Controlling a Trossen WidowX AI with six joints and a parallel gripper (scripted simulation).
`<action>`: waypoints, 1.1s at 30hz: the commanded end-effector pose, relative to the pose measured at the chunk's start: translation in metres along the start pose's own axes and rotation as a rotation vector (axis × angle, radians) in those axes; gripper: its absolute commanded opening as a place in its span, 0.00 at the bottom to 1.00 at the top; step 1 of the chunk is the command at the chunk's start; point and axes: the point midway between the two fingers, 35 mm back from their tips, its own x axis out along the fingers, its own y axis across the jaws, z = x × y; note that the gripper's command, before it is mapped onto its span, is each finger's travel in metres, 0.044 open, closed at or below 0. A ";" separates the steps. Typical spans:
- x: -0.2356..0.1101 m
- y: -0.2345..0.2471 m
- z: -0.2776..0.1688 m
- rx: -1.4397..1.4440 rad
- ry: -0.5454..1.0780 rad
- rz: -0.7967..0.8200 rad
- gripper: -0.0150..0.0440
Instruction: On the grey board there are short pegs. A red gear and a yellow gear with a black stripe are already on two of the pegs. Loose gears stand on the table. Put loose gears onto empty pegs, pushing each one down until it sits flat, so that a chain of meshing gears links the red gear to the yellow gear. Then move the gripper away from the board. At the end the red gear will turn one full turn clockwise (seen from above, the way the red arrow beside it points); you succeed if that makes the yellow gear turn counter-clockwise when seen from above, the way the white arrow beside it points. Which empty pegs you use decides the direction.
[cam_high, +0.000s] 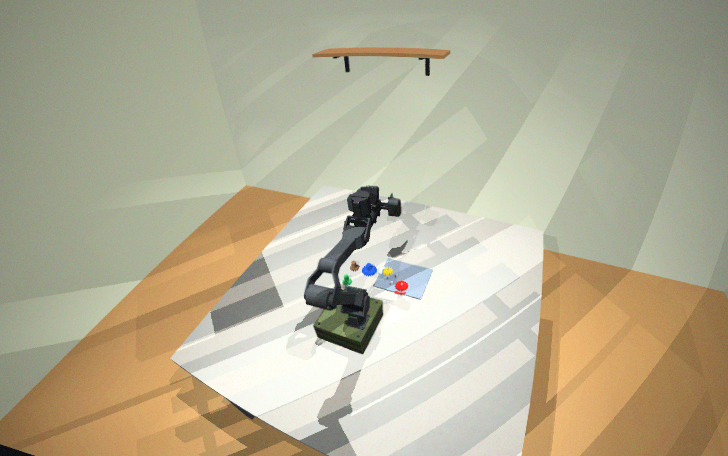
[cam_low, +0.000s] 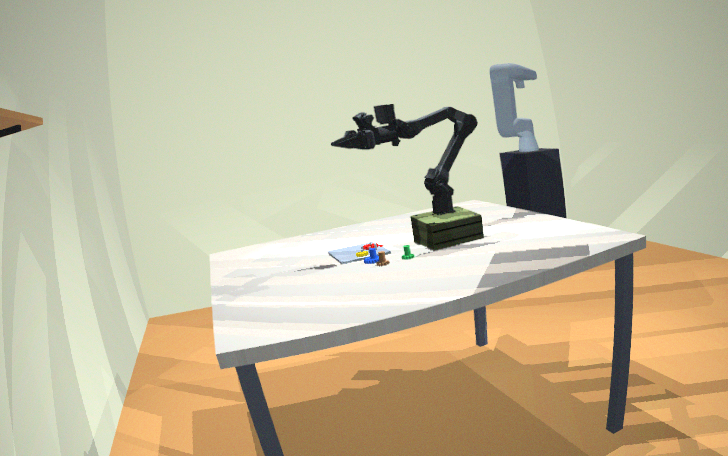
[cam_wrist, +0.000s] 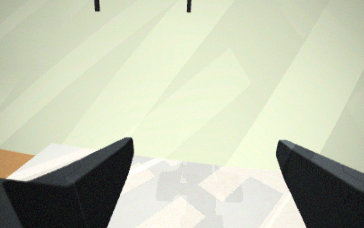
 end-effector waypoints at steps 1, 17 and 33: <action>0.001 0.001 -0.002 0.000 0.011 0.004 0.98; -0.023 0.115 -0.219 -0.195 1.036 0.357 1.00; -0.090 0.142 -0.284 -0.384 1.469 0.461 1.00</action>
